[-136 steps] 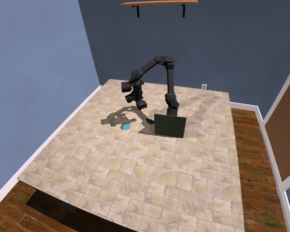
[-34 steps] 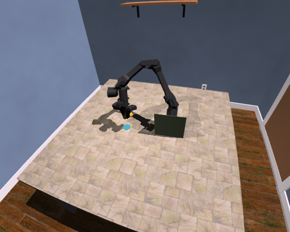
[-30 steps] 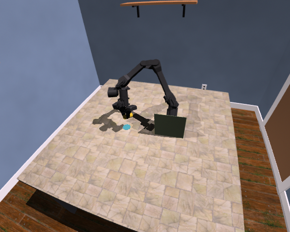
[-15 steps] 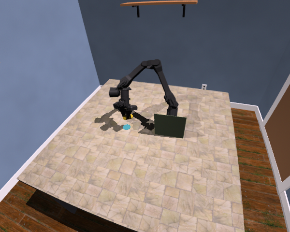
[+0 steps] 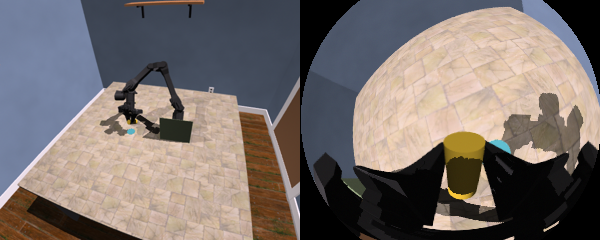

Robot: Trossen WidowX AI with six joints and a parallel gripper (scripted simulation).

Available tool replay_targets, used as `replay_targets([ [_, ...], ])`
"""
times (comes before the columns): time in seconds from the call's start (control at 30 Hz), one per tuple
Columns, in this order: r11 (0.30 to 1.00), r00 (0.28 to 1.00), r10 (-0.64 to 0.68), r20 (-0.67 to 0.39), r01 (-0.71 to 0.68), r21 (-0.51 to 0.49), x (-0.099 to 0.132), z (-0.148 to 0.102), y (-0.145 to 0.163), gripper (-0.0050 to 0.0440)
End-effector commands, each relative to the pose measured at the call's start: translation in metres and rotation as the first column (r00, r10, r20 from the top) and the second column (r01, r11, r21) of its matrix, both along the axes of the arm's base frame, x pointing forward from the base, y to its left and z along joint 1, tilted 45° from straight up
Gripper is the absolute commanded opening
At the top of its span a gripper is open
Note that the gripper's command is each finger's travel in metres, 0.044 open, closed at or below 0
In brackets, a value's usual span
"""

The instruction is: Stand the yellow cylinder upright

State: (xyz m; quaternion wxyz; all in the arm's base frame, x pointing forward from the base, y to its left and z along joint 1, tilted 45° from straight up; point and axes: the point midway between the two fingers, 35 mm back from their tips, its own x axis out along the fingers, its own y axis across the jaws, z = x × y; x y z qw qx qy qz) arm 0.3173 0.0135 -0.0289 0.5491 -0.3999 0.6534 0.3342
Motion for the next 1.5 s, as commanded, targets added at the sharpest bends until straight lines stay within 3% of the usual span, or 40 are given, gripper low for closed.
replay_targets([
  [0.0,0.999,1.000,0.004,0.012,-0.005,0.038,-0.0012,0.0013,0.0000,0.0105],
  [1.47,0.947,0.990,0.029,0.141,-0.073,0.313,0.0009,0.0044,-0.0010,0.0105],
])
